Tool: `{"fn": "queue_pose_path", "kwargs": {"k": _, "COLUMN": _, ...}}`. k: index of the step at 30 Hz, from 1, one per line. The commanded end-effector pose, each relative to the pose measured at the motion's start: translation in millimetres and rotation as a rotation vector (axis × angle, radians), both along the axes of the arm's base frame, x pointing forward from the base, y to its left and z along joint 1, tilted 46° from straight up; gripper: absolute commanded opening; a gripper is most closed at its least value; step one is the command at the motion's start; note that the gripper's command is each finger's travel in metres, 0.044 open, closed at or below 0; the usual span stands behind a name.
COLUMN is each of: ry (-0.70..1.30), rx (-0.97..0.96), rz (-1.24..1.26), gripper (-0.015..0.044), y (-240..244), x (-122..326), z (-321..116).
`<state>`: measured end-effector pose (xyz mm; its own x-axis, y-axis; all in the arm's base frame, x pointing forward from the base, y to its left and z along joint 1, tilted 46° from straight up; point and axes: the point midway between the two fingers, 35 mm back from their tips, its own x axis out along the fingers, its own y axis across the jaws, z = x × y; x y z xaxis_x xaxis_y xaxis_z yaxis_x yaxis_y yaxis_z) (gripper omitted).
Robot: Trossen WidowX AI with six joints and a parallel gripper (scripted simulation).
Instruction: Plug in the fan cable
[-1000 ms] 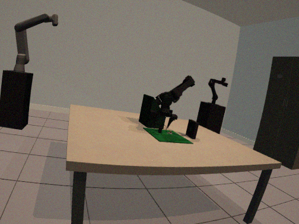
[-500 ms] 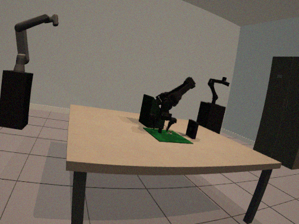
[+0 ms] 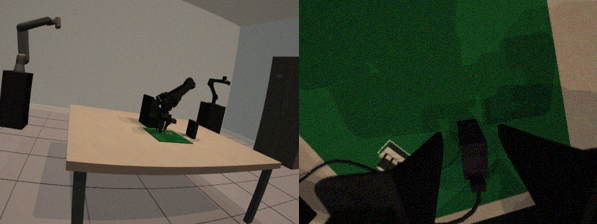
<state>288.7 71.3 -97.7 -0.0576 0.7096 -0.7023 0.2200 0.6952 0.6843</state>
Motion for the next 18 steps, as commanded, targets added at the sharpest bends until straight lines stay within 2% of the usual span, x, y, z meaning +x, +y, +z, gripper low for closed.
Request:
{"fn": "queue_pose_path", "kwargs": {"k": 1, "ry": -0.001, "rx": 0.0, "rz": 0.0, "gripper": 0.0151, "y": -0.1, "x": 0.3, "z": 0.3}}
{"fn": "queue_pose_path", "kwargs": {"k": 6, "ry": -0.001, "rx": 0.0, "rz": 0.0, "gripper": 0.002, "y": -0.1, "x": 0.3, "z": 0.3}}
{"fn": "queue_pose_path", "kwargs": {"k": 9, "ry": -0.001, "rx": 0.0, "rz": 0.0, "gripper": 0.0, "y": -0.1, "x": 0.3, "z": 0.3}}
{"fn": "queue_pose_path", "kwargs": {"k": 14, "ry": 0.004, "rx": 0.003, "rz": -0.002, "gripper": 0.0, "y": -34.3, "x": 3.5, "z": 32.8}}
{"fn": "queue_pose_path", "kwargs": {"k": 18, "ry": 0.004, "rx": 0.003, "rz": -0.002, "gripper": 0.0, "y": -35.9, "x": 3.7, "z": 33.8}}
